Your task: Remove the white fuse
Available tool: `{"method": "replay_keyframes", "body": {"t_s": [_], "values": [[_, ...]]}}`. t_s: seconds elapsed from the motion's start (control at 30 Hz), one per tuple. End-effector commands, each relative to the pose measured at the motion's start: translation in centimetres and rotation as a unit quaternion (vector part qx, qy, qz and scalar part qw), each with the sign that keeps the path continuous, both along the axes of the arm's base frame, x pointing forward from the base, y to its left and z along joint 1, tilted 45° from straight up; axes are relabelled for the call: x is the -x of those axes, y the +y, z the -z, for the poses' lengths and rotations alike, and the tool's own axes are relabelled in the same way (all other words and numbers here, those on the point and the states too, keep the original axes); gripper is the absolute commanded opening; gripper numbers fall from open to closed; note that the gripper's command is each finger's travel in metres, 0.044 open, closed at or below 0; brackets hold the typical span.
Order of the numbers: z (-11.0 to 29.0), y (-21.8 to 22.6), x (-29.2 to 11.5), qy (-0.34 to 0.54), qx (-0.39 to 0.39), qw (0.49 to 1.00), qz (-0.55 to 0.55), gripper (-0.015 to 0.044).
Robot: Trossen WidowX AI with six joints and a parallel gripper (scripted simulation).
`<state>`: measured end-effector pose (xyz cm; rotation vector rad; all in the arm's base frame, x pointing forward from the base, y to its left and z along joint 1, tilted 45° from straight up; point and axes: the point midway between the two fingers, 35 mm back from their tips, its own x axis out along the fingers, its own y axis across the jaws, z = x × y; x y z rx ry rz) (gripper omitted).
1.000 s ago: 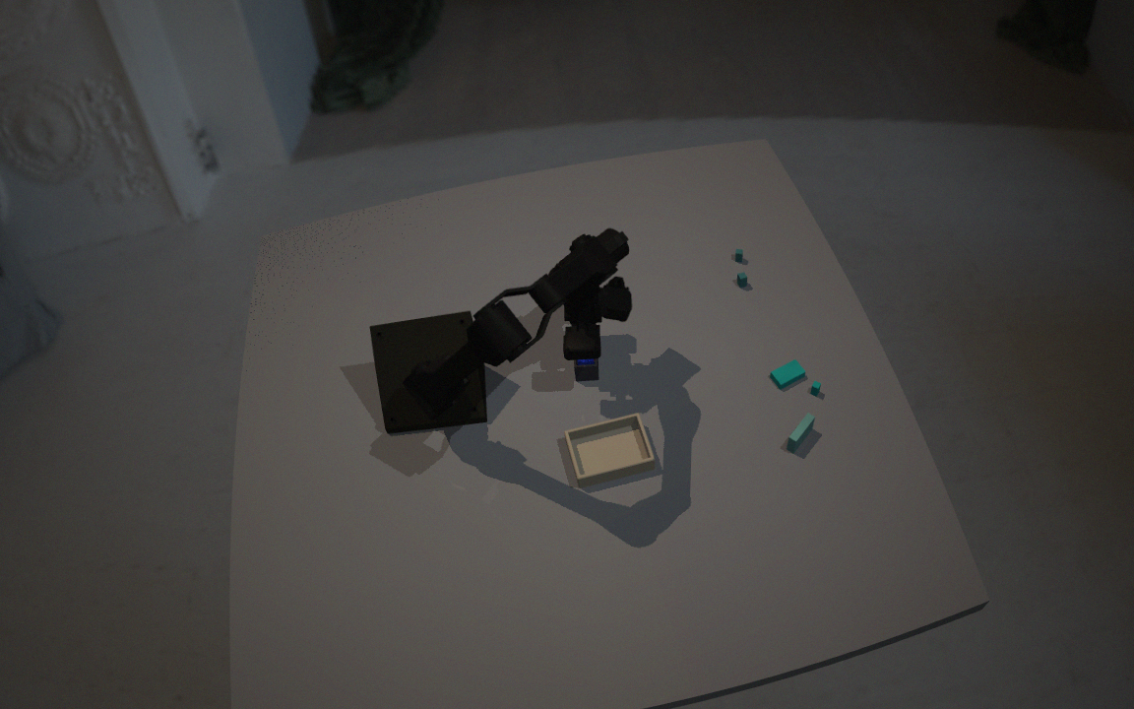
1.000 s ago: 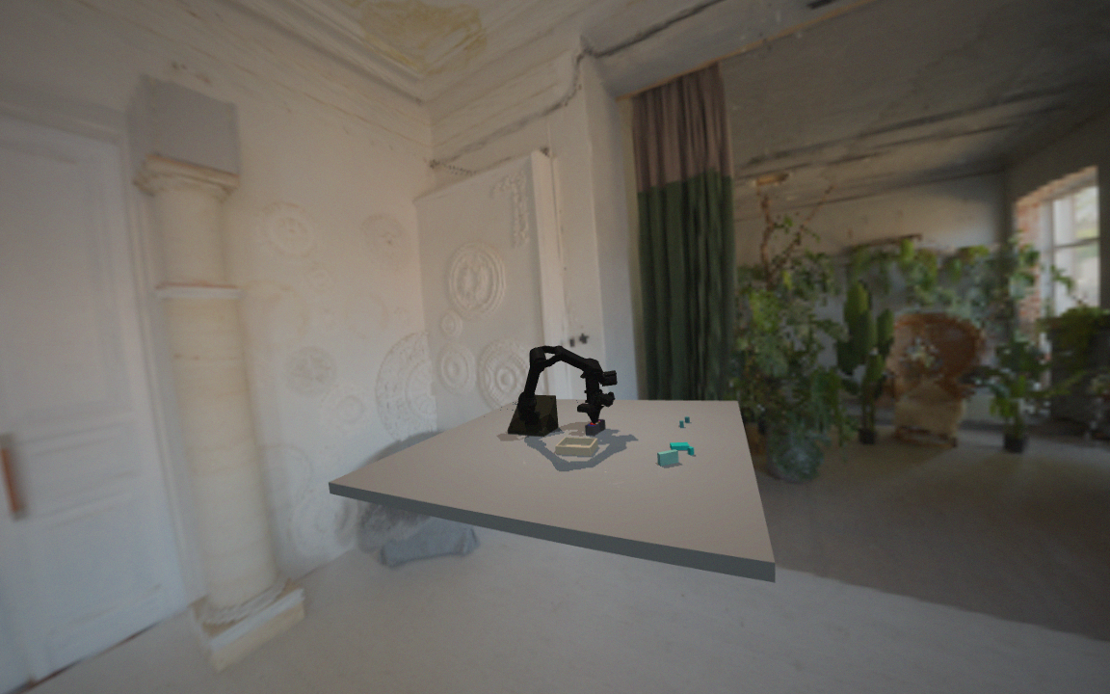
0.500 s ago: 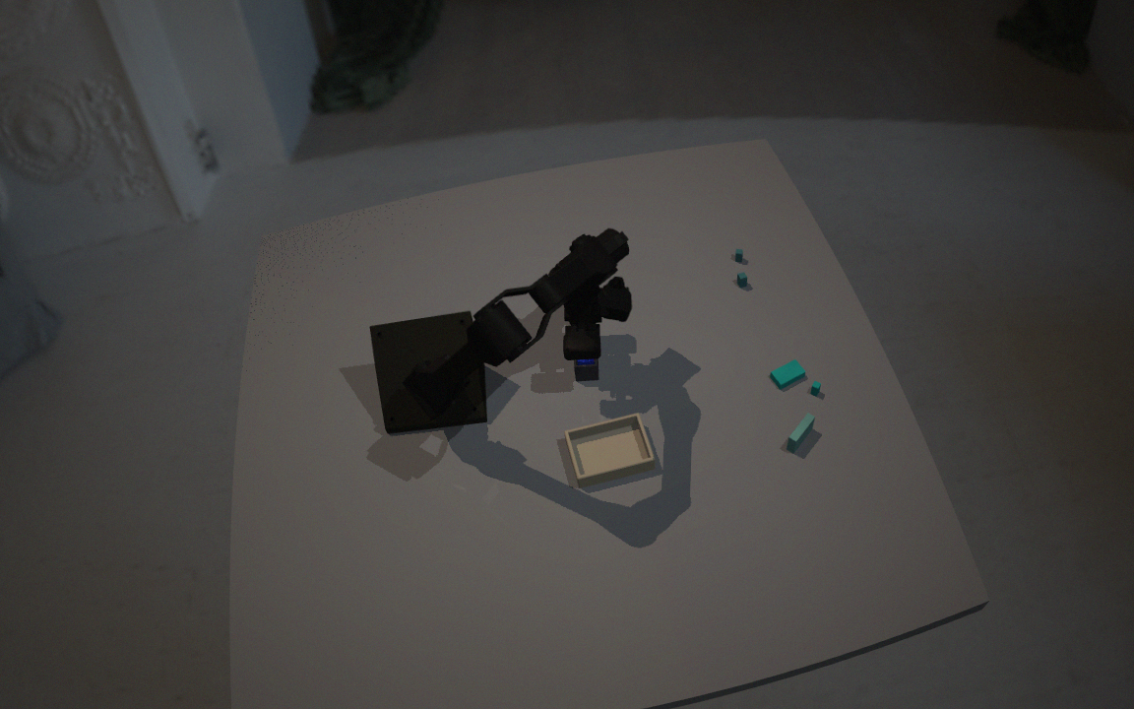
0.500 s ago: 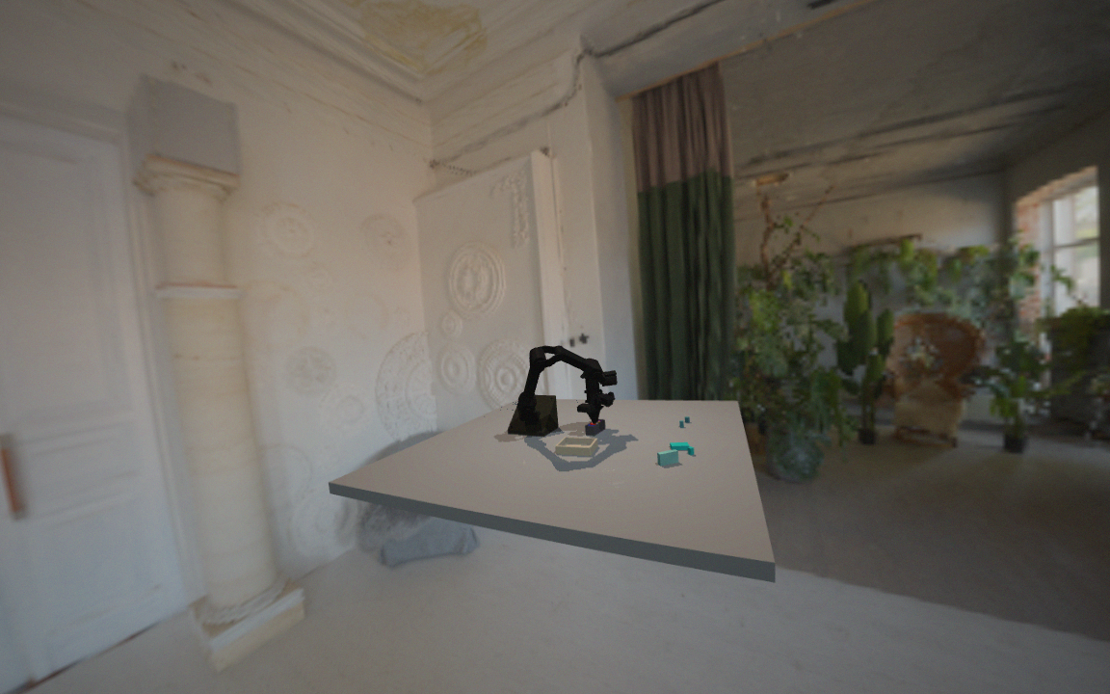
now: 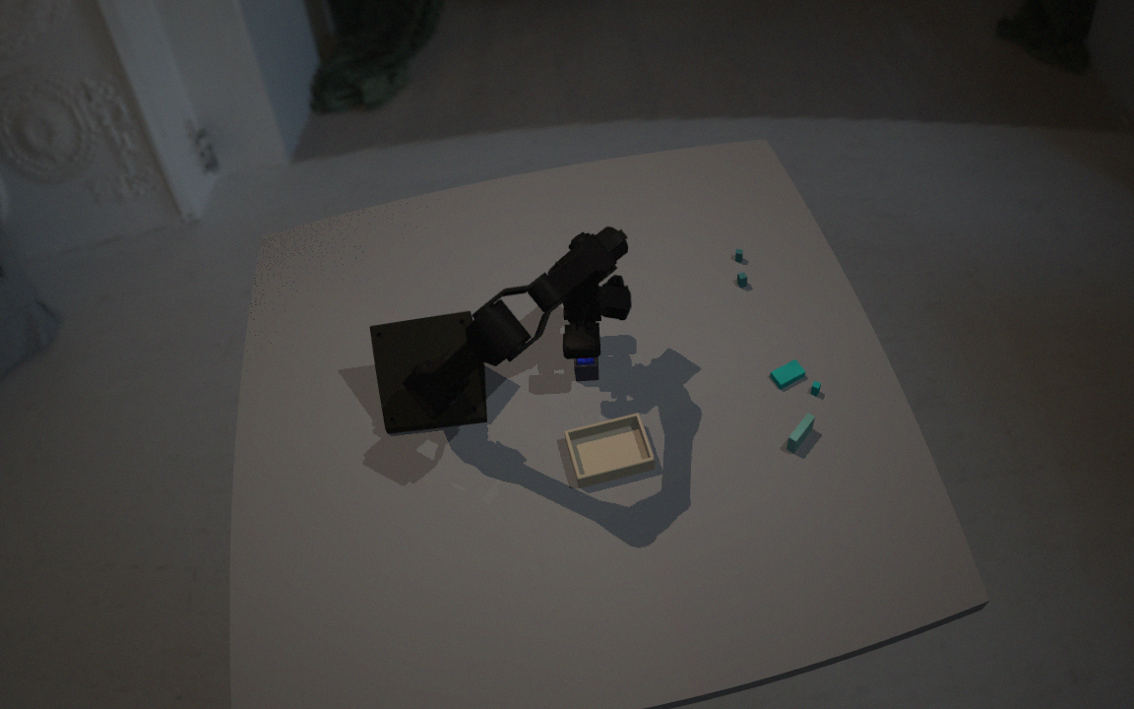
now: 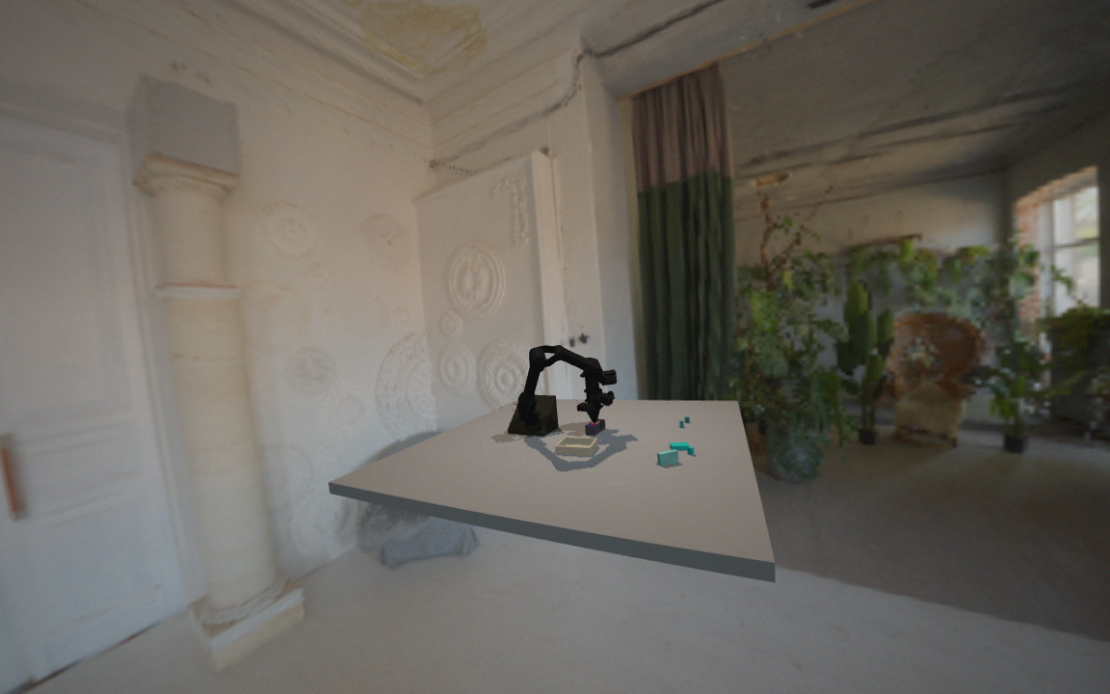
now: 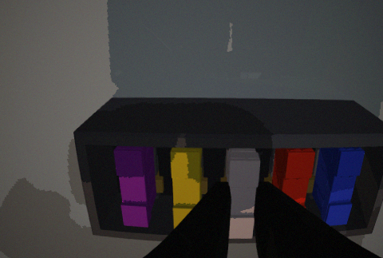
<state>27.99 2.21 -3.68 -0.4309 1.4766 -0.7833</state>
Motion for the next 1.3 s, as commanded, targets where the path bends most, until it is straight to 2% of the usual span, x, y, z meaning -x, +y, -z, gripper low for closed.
{"method": "replay_keyframes", "body": {"t_s": [0.0,1.27], "values": [[-0.2,0.3,-0.2,-0.003,-0.002,1.0,0.002,0.0],[-1.5,1.6,-0.3,-0.002,-0.001,1.0,0.0,0.0]]}}
